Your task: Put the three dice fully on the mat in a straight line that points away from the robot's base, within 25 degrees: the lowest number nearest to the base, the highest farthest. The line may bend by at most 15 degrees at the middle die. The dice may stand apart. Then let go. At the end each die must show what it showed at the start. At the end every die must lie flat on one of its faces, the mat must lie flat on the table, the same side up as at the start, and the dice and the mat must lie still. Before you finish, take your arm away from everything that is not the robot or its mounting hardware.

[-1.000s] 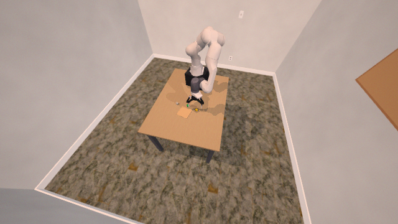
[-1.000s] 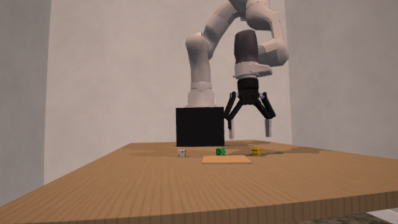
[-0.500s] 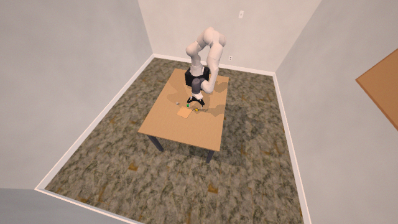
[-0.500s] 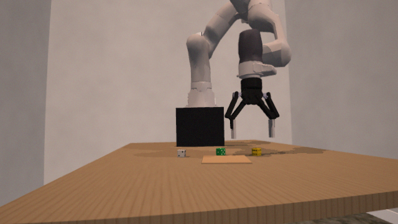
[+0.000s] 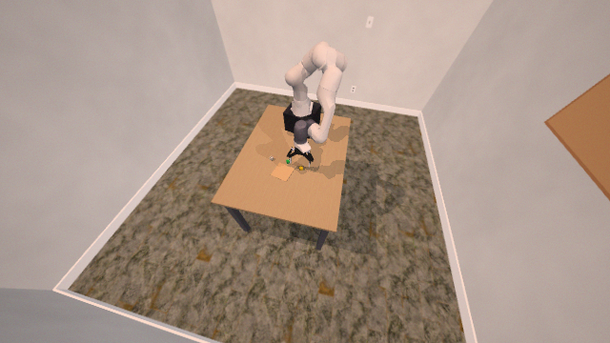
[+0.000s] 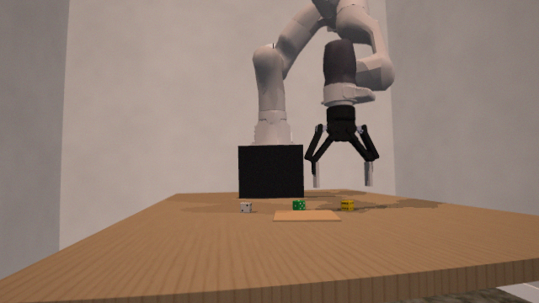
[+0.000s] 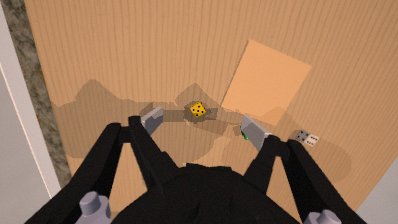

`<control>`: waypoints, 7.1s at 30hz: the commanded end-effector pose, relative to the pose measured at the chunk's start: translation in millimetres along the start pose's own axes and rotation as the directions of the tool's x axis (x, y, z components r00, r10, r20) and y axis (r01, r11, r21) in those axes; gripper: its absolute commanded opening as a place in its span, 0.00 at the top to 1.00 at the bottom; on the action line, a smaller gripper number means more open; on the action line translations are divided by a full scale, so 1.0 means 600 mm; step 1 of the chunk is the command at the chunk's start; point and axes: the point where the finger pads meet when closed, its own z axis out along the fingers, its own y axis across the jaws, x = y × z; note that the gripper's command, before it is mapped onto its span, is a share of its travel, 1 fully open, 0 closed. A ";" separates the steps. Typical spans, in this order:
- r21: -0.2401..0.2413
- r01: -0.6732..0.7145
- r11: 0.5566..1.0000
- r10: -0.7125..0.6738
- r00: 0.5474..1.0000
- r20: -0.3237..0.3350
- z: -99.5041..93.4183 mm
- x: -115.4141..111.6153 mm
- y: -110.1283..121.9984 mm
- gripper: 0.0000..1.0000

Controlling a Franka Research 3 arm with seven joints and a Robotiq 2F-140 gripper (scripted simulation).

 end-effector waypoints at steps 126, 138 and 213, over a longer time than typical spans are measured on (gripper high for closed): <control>0.000 -0.887 0.461 0.887 0.461 0.000 -0.137 -0.066 0.182 0.00; 0.000 -0.887 0.461 0.887 0.461 0.000 -0.137 -0.066 0.182 0.00; 0.000 -0.900 -0.436 0.900 -0.436 -0.002 -0.105 -0.065 0.184 0.00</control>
